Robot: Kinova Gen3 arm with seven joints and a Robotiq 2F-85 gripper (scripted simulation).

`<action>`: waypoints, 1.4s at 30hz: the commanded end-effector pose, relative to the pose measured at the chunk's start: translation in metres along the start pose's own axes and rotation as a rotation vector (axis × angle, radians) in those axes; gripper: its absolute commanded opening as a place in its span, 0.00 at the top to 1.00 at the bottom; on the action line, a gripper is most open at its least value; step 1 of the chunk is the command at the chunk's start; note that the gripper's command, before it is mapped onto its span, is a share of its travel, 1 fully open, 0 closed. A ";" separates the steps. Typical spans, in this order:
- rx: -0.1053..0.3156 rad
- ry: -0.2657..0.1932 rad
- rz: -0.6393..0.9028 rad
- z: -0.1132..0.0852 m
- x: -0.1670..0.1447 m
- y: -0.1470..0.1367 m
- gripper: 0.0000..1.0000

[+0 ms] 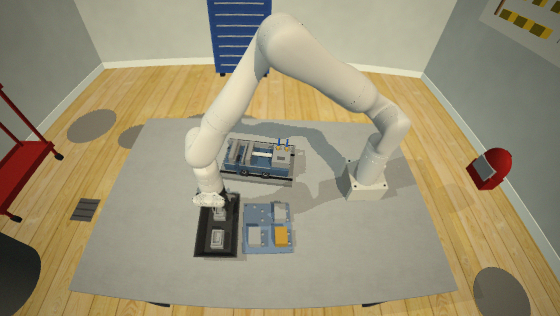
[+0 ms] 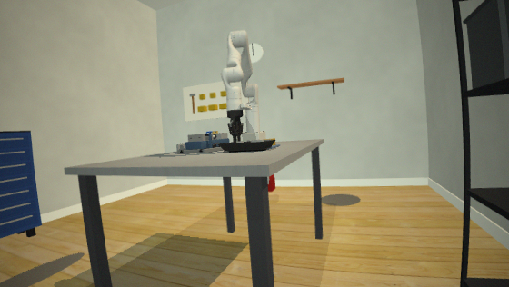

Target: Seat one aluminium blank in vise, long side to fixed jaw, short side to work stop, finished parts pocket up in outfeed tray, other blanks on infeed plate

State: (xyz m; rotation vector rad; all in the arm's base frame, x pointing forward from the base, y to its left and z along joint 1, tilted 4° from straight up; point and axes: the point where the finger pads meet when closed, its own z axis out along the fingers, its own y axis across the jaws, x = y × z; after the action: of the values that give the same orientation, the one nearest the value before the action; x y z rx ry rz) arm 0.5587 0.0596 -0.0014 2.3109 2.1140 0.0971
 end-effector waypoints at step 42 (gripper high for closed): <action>-0.002 0.000 0.000 -0.001 0.000 0.001 0.33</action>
State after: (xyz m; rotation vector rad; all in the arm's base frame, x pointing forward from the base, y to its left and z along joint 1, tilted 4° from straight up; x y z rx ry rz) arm 0.5587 0.0596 -0.0013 2.3108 2.1140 0.0973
